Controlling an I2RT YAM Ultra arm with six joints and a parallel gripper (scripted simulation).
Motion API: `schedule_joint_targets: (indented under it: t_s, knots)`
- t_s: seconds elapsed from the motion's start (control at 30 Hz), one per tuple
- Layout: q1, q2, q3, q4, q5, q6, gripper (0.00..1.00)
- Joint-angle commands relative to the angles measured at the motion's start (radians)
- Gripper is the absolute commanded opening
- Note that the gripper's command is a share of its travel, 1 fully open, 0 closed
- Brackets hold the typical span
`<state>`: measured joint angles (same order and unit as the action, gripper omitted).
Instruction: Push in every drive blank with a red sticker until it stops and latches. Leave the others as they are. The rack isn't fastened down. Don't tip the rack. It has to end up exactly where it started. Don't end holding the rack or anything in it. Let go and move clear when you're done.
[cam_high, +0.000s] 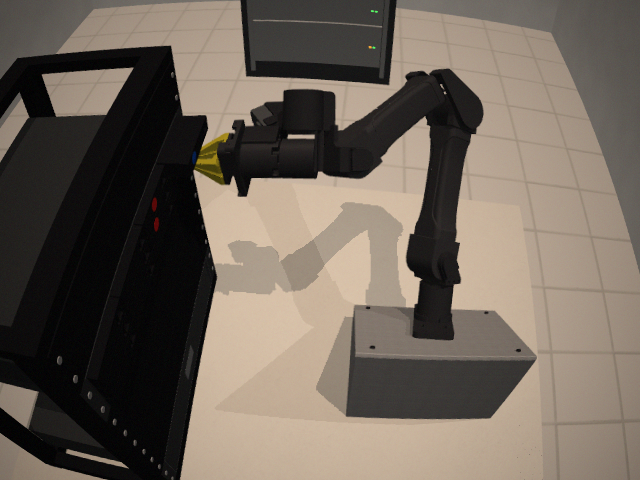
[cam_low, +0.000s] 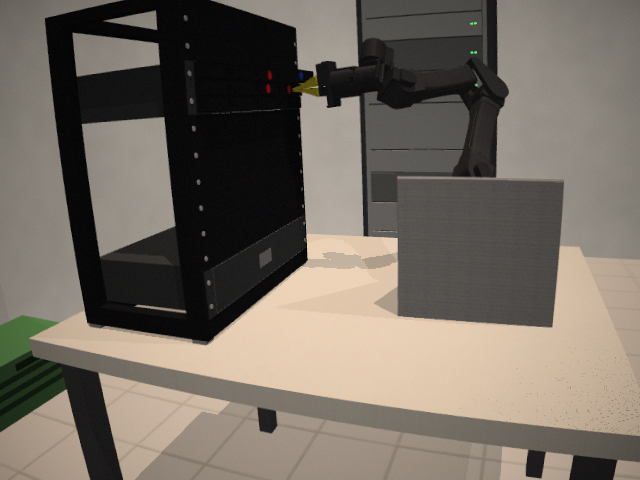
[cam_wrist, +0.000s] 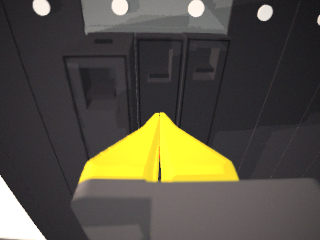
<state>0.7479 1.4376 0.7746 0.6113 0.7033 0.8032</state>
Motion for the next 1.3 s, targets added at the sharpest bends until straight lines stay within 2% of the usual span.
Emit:
schedule_joint_targets:
  t_s: [0.0,1.0,1.13,1.17,1.2,1.23,1.27]
  knots:
    - [0.004,0.026,0.074,0.026,-0.073,-0.005,0.00]
    - [0.010,0.033,0.085,0.022,-0.075,-0.005,0.00]
    - [0.021,0.022,0.076,0.020,-0.067,-0.004,0.00]
    - [0.026,-0.026,0.065,0.019,-0.062,-0.005,0.00]
    - [0.035,-0.039,0.054,0.016,-0.053,-0.004,0.00]
    - [0.046,-0.054,0.040,0.013,-0.042,-0.003,0.00]
    - [0.060,-0.068,-0.011,0.008,-0.029,-0.004,0.00]
